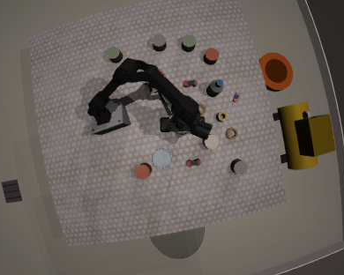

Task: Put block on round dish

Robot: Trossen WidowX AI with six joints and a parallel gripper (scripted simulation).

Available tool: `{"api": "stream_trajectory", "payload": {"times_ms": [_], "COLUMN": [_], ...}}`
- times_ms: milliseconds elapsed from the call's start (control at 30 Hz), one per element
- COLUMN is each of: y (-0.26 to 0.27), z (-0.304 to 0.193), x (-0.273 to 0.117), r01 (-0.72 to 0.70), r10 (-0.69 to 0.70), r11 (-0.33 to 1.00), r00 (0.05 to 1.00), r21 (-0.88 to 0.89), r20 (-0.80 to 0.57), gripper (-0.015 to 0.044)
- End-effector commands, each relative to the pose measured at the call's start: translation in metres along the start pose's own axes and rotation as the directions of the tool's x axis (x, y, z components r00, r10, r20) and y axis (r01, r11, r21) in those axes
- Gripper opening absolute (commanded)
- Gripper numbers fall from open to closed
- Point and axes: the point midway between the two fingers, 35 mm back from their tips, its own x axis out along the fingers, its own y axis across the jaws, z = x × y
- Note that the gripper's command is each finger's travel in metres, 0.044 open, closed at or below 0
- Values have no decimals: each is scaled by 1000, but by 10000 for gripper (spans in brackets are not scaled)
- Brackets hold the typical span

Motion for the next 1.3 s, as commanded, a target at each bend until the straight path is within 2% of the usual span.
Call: {"api": "stream_trajectory", "payload": {"times_ms": [0, 67, 200, 233, 767, 933, 1267], "y": [0, 0, -1, -2, 0, 2, 30], "z": [0, 0, 0, -1, -1, -6, -78], "x": [1, 1, -7, -12, -93, -92, -59], "r01": [1, 1, 1, 2, 1, 1, 4], "r10": [-1, -1, -1, -2, -1, -1, -4], "r11": [1000, 1000, 1000, 1000, 1000, 1000, 1000], "r00": [1000, 1000, 1000, 1000, 1000, 1000, 1000], "r21": [6, 6, 6, 6, 7, 7, 13], "r20": [5, 5, 4, 4, 1, 0, -10], "gripper": [122, 108, 3, 0, 0, 0, 0]}}
